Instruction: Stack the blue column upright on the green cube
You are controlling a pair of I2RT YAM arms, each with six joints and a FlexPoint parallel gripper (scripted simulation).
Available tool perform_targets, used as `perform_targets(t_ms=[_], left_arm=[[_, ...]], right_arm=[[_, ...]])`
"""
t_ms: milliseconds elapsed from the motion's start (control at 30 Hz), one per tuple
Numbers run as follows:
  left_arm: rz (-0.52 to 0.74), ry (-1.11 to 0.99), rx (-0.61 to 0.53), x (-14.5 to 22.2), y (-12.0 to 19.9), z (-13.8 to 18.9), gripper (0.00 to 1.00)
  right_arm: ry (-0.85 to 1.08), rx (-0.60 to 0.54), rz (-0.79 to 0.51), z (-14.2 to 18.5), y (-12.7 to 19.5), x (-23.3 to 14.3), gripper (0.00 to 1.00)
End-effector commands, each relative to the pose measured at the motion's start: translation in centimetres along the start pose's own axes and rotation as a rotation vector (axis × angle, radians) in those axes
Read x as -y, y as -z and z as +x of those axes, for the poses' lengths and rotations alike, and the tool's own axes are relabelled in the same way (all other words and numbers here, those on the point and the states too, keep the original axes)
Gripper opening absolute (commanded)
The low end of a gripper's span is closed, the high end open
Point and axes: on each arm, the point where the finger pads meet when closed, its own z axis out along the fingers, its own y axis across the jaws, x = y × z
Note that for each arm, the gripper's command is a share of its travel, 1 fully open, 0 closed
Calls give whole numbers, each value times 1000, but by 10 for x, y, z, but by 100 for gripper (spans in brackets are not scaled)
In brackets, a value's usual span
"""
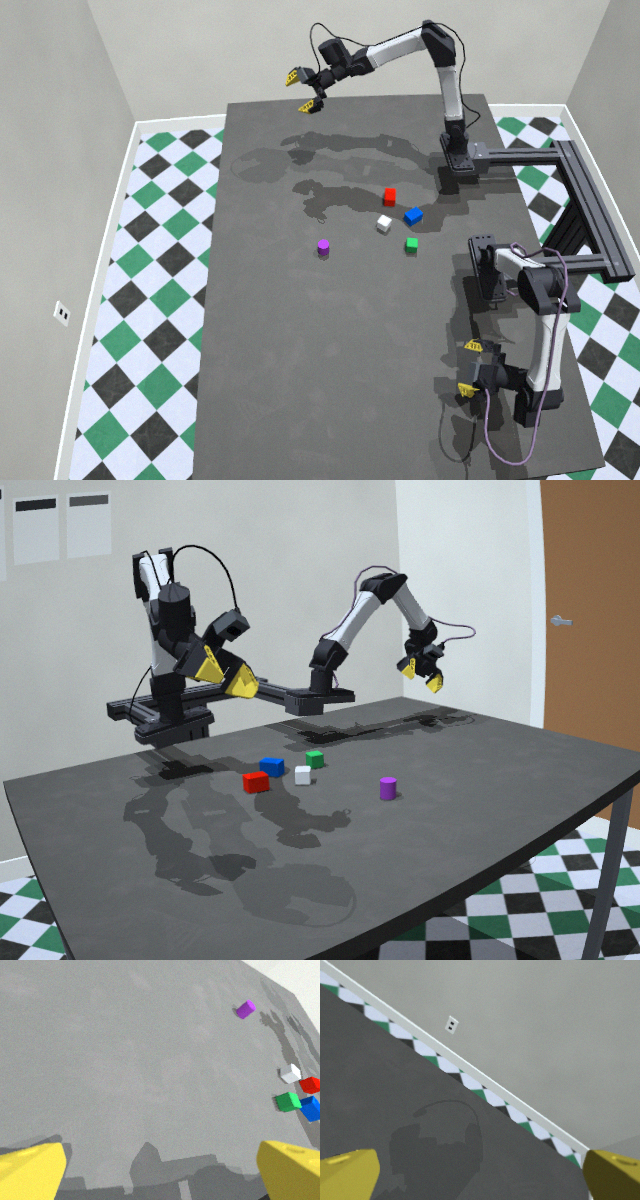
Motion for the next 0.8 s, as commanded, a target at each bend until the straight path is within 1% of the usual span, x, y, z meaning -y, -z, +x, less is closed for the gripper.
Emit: perform_targets(t_ms=[0,567,767], left_arm=[[-14,-11,1,0,5,-4,100],[-14,-11,1,0,5,-4,100],[-26,-100,-46,5,2,-2,100]], right_arm=[[7,15,11,-8,3,4,100],[7,15,11,-8,3,4,100],[9,-29,-15,-3,15,-13,100]])
